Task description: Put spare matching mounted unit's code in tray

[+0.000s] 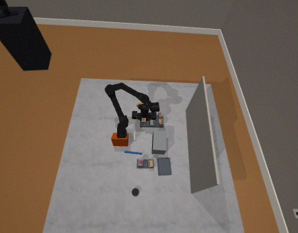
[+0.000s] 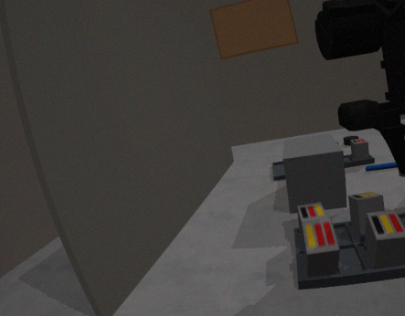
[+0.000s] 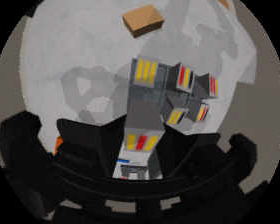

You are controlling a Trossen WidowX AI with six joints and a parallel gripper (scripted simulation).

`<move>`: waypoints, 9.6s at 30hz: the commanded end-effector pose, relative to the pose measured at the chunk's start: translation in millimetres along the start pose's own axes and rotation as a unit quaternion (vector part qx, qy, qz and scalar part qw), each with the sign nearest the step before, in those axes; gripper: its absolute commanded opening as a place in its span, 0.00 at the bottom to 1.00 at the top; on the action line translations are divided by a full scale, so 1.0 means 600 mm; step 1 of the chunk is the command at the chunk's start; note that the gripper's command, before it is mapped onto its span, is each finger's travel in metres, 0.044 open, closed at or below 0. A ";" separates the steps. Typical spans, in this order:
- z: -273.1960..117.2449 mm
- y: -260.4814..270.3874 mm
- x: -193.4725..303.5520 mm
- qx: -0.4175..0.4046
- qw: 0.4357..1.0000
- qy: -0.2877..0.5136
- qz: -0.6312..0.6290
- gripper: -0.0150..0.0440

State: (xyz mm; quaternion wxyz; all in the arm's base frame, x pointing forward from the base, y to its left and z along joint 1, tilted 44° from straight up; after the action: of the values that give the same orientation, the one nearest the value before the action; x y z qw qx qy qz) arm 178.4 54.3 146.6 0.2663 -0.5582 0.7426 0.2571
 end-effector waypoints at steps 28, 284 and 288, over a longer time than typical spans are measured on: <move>-0.147 0.023 -0.005 0.017 1.000 0.001 0.008 0.25; 0.087 -0.347 0.542 0.009 1.000 0.002 -0.011 0.34; 0.087 -0.347 0.542 0.009 1.000 0.002 -0.011 0.52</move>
State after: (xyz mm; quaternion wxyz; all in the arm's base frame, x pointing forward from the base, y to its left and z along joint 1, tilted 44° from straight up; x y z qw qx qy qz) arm 309.0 -184.9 -131.1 0.2722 -0.5655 0.7384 0.2467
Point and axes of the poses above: the point midway between the two fingers, 35 mm back from their tips, its own z axis out along the fingers, its own y axis across the jaws, x = y × z, the point moved 5 cm from there along -z, back along the fingers, and after that the axes turned 7 degrees about z, right-handed, at the moved point
